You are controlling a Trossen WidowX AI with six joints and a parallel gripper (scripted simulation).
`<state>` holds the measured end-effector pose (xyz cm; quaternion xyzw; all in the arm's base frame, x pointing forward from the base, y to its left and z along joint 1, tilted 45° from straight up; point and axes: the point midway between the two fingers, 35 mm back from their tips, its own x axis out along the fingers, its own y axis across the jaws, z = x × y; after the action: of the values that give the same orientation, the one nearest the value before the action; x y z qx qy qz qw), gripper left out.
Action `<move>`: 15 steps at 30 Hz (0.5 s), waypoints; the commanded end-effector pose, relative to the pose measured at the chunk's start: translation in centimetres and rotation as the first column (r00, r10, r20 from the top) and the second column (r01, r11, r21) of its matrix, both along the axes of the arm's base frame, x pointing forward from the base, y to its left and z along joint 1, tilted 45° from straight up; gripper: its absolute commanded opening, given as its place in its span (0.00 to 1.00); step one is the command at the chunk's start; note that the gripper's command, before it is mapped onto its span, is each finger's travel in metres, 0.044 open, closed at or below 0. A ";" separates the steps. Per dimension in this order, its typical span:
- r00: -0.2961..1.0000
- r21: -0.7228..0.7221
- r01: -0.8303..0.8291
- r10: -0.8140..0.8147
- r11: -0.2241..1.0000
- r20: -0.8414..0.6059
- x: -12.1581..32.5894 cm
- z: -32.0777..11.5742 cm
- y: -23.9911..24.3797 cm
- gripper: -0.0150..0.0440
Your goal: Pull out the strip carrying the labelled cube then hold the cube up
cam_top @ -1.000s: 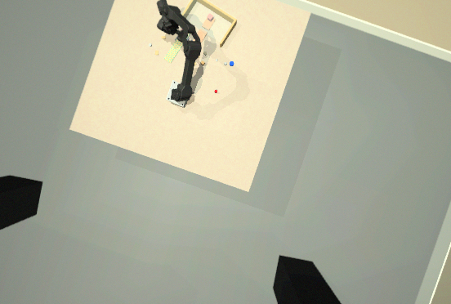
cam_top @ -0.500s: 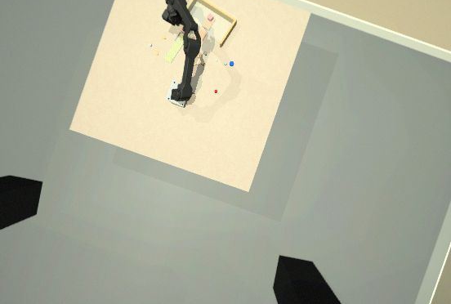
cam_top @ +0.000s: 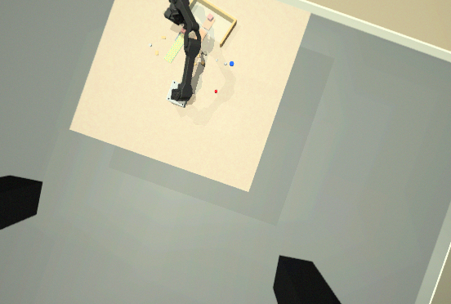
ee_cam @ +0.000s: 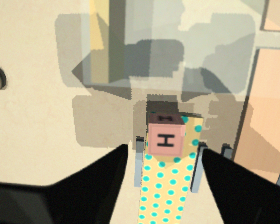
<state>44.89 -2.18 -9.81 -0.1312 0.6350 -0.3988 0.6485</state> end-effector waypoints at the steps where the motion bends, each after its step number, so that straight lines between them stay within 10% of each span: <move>1: 1.000 -0.005 0.002 -0.002 1.000 -0.014 -0.3 -0.7 -0.7 0.68; 15: 1.000 -0.006 0.002 -0.002 1.000 -0.014 -0.6 -2.3 -2.4 0.68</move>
<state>44.58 -3.98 -11.64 -0.1320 0.6356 -0.3995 0.6473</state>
